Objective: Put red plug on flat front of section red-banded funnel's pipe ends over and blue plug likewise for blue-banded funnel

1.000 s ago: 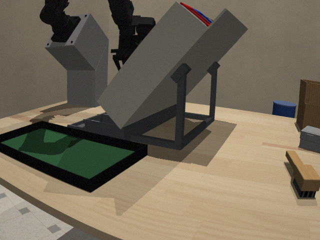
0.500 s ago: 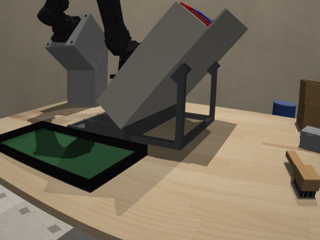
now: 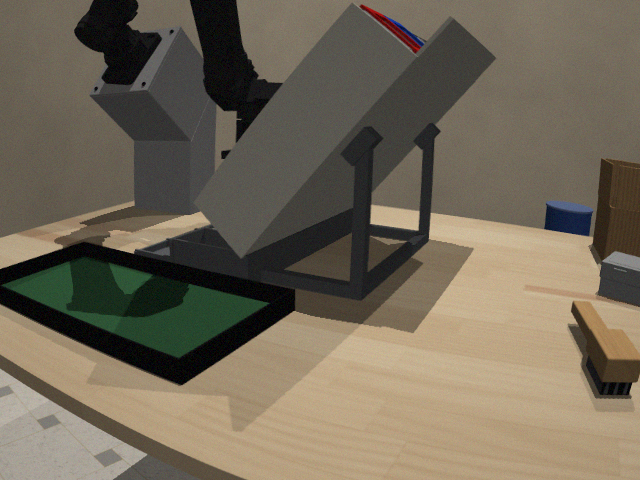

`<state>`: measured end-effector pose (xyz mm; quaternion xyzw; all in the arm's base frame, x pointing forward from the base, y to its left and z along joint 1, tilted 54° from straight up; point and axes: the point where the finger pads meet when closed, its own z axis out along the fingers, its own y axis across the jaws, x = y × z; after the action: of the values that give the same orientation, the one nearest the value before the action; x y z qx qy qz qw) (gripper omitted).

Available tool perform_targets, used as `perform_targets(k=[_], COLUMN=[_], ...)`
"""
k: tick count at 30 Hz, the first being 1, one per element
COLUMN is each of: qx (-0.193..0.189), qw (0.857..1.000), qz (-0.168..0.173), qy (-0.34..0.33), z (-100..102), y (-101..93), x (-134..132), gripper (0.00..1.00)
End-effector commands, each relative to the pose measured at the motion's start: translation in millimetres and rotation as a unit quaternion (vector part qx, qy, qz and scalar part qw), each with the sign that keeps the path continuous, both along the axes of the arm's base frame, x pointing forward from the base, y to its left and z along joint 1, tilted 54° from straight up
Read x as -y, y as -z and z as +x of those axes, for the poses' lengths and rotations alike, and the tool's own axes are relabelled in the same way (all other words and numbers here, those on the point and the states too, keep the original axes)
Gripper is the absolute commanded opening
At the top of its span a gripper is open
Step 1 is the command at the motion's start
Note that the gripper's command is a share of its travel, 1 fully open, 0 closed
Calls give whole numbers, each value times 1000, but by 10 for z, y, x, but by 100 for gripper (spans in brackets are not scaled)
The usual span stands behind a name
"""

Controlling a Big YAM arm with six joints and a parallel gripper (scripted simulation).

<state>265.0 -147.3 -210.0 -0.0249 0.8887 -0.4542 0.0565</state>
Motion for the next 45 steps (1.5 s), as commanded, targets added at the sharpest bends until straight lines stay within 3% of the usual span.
perform_targets(k=[1, 15, 32, 45], qx=[-11, 4, -14, -1], qw=[1000, 1000, 1000, 1000], qz=[1, 0, 2, 0], qy=[-5, 0, -6, -7], z=[-93, -98, -103, -97], y=[-34, -37, -31, -35], x=[12, 17, 14, 14], gripper=[0, 0, 0, 0])
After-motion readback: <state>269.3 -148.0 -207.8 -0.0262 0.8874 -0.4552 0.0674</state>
